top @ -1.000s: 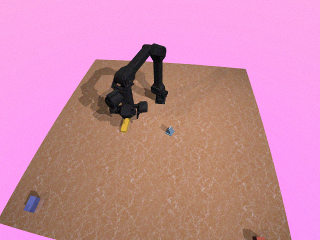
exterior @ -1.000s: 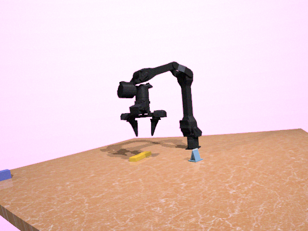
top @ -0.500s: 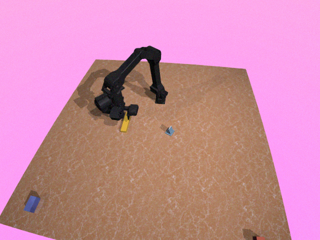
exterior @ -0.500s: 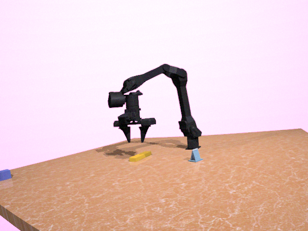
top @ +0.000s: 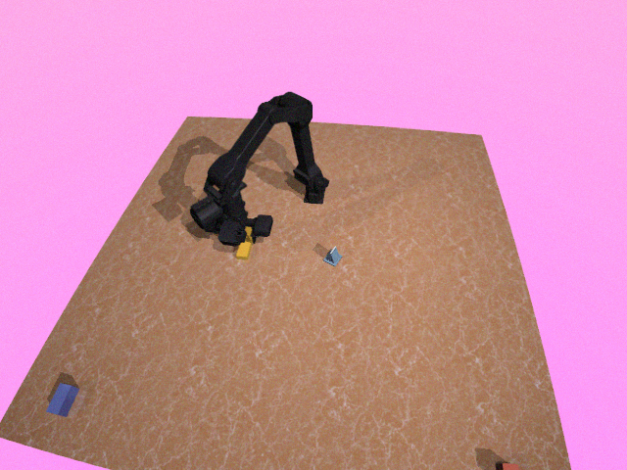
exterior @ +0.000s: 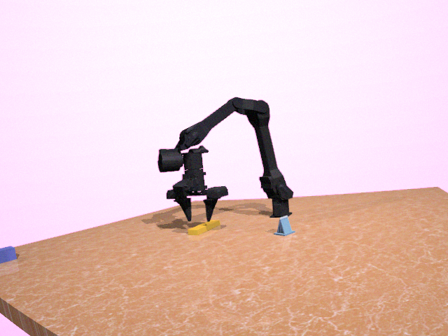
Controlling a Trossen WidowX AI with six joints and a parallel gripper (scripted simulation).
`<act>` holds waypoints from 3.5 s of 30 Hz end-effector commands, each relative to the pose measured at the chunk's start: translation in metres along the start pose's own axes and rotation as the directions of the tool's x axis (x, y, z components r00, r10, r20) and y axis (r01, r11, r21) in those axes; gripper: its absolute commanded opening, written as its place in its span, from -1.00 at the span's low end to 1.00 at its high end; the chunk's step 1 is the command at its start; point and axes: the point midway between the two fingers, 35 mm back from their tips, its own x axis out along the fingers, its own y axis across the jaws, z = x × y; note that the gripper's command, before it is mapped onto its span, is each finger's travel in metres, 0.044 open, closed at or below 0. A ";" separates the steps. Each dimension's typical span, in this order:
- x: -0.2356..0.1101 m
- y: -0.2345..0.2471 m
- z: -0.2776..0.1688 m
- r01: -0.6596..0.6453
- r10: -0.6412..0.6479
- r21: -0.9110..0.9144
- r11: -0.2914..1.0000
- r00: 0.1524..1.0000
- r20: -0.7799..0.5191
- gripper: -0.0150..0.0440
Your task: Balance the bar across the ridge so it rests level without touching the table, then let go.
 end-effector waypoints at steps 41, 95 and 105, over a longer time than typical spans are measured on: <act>0.026 0.001 -0.001 -0.003 0.003 0.000 1.000 1.000 -0.004 -0.07; -0.069 0.036 0.022 -0.004 0.004 -0.169 0.986 1.000 -0.004 -0.49; -0.069 0.072 0.038 -0.007 0.007 -0.318 0.948 1.000 -0.003 -0.49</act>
